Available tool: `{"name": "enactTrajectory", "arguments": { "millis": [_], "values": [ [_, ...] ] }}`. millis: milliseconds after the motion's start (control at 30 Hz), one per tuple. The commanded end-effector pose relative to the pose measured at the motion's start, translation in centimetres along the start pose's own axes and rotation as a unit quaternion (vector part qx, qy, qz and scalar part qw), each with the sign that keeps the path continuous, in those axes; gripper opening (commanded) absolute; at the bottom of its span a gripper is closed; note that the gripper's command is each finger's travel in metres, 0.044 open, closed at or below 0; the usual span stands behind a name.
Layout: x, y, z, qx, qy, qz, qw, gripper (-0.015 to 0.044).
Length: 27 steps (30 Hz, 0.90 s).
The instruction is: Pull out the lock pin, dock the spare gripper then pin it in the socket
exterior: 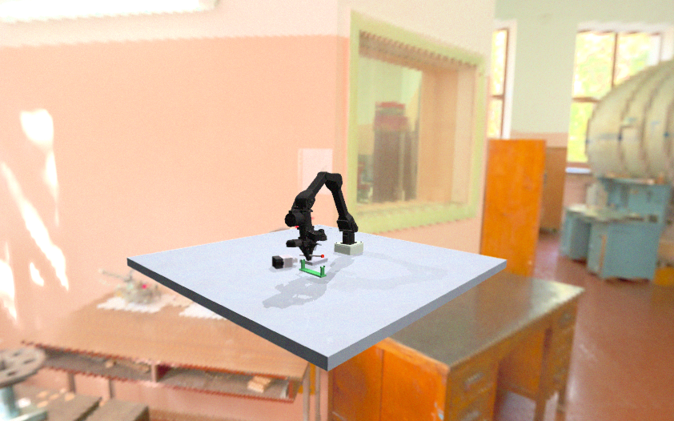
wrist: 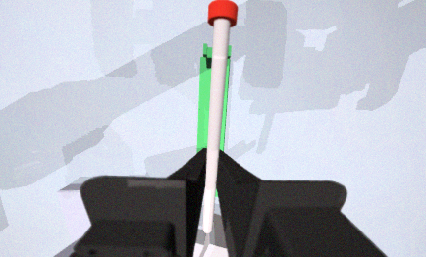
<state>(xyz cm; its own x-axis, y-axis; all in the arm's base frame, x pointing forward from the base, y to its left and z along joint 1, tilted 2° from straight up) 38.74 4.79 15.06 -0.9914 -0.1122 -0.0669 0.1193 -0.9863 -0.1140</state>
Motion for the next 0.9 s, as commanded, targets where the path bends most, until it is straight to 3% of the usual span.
{"name": "enactTrajectory", "arguments": {
  "millis": [0, 867],
  "values": [
    [0.0, 0.1, -0.7, 0.0, 0.0, 0.002, 1.0, 0.0],
    [0.1, 0.5, -3.3, 0.0, 0.0, 0.002, 1.0, 0.0]
  ]
}}
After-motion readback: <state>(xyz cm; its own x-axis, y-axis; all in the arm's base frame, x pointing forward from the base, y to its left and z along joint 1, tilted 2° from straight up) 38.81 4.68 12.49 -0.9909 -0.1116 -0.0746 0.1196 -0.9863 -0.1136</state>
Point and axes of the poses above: the point midway between the two fingers, 35 mm back from their tips, its own z axis back along the fingers, its own x axis across the jaws, y = z × x, the point moved 10 cm from there along z, back along the fingers, and after that the axes turned 15 degrees about z, right-handed, at the moved point
